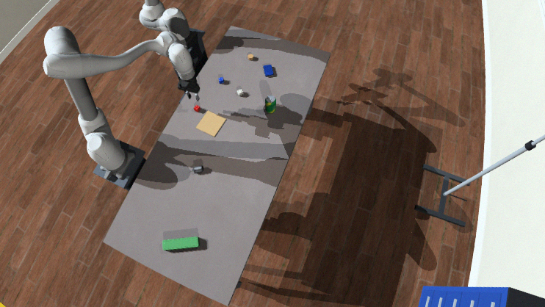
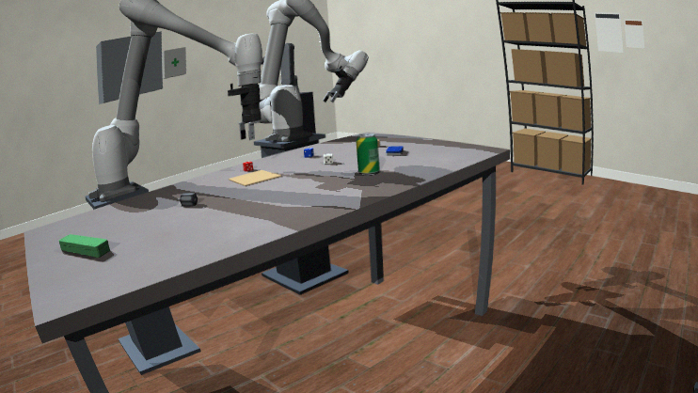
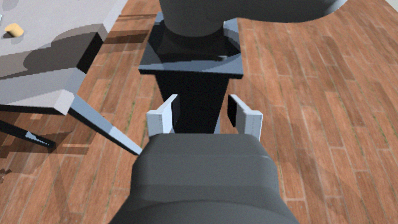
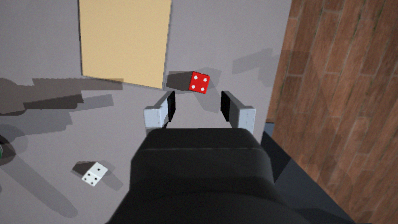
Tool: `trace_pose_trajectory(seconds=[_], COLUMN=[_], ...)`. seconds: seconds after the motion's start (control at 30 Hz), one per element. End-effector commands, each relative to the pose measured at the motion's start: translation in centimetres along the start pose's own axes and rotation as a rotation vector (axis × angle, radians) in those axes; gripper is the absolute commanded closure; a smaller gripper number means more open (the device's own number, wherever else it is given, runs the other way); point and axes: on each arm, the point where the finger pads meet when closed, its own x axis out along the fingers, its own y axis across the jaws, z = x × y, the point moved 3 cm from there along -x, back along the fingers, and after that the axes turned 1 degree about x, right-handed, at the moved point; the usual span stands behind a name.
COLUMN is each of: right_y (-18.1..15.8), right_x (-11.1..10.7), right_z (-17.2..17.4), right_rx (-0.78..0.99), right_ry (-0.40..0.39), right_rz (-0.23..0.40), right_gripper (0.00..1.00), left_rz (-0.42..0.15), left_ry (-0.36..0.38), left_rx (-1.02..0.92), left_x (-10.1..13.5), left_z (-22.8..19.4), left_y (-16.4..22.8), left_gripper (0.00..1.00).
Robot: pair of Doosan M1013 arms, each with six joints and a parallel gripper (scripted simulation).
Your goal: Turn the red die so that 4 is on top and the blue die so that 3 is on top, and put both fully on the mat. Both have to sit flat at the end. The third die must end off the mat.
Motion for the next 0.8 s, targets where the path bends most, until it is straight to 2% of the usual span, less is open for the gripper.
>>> trace_pose_trajectory(seconds=[0.0,0.17,0.27,0.33,0.77], right_y=[-0.3,-0.8,-0.9,-1.2,-1.9], right_x=[0.0,0.2,0.3,0.4,0.8], right_z=[-0.2,-0.5,-0.6,-0.7,-0.8], right_rx=[-0.128,-0.345,-0.366,-0.508,-0.963], right_ry=[-0.003,-0.003,-0.003,-0.003,-0.003], right_rz=[0.001,0.000,0.000,0.000,0.000], right_gripper=[0.00,0.00,0.00,0.00,0.00], left_rz=[0.000,0.000,0.000,0.000,0.000], left_ry=[-0.001,-0.001,-0.001,-0.001,-0.001], left_rx=[0.000,0.000,0.000,0.000,0.000], left_x=[-0.1,-0.1,-0.1,-0.1,-0.1], left_z=[0.0,0.0,0.0,0.0,0.0], left_y=[0.0,0.0,0.0,0.0,0.0], left_gripper=[0.00,0.00,0.00,0.00,0.00])
